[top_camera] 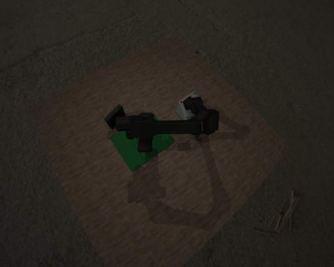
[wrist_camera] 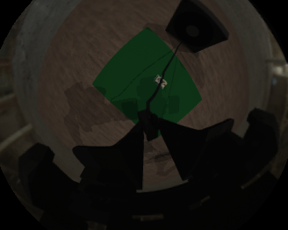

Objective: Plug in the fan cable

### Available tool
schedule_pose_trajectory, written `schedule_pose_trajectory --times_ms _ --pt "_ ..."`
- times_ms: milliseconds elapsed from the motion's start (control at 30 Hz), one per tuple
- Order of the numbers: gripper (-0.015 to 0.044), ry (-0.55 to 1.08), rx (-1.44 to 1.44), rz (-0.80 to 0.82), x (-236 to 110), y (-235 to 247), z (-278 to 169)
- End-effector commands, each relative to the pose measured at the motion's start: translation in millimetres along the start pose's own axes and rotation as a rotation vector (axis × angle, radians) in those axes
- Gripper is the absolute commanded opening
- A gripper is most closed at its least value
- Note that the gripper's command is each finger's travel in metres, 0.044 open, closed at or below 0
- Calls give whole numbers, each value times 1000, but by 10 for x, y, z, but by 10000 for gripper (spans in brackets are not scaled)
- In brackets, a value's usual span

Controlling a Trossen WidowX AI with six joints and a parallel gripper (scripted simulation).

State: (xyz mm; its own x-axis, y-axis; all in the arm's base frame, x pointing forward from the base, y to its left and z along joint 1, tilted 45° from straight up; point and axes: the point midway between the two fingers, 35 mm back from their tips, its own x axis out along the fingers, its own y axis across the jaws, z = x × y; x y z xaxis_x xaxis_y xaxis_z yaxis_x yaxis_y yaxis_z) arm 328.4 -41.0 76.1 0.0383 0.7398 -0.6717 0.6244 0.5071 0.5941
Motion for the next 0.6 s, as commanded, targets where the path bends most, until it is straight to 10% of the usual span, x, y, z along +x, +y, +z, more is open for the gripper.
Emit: schedule_pose_trajectory --times_ms 0,567 --pt "0 -35 -137 -25 3 14 -32" --pt "0 -98 -203 -109 125 -45 -16"
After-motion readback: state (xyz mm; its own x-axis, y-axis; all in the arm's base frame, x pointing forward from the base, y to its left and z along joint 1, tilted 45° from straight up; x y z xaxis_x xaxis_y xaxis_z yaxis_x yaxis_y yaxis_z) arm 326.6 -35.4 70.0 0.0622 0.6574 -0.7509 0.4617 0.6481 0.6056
